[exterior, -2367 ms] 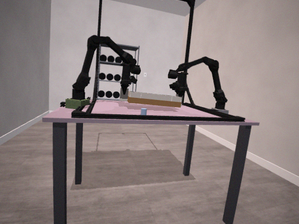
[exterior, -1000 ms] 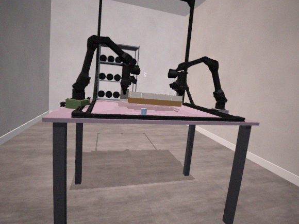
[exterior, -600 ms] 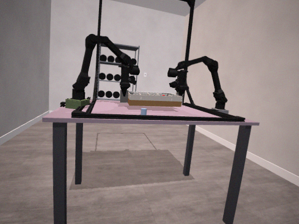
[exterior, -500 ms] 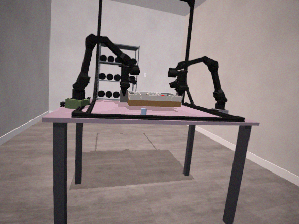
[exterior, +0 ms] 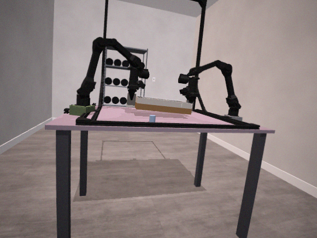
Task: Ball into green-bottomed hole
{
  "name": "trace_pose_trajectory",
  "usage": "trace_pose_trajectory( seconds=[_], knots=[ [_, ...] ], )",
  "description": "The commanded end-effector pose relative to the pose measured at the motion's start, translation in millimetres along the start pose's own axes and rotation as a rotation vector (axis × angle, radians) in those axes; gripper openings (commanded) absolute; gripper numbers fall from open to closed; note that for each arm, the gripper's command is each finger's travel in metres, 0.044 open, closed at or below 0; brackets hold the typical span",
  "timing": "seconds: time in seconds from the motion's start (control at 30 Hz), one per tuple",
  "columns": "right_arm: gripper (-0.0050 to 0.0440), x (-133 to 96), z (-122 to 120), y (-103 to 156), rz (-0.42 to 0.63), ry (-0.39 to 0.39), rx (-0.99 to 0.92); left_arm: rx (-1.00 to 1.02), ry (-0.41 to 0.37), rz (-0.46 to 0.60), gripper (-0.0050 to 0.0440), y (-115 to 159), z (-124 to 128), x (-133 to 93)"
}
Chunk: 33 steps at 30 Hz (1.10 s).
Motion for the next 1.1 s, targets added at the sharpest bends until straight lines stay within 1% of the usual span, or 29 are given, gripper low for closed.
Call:
trace_pose_trajectory(
  seconds=[0.0, 0.57, 1.07],
  knots=[
    [0.0020, -2.5, 0.6, -2.1, 0.005, 0.009, 0.001, 0.001, -0.006, -0.005, 0.0020, 3.8, 0.3, 2.2],
    [0.0020, 16.7, -1.9, 3.7, -0.086, -0.028, 0.001, 0.001, 0.028, 0.087, 0.0020, -3.6, 3.1, -16.5],
    [0.0020, 18.8, 0.0, 4.2, -0.095, -0.002, 0.002, 0.002, 0.002, 0.096, 0.0020, -4.4, 1.2, -18.7]
  ],
)
Point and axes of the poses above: on each arm, the point midway between the two fingers, 35 mm back from their tips, its own x axis out along the fingers, its own z axis across the jaws, y = z × x, the point moved 3 cm from there along -x, back along the fingers, and after that the axes turned 3 degrees about -x, right-handed, at the moved point
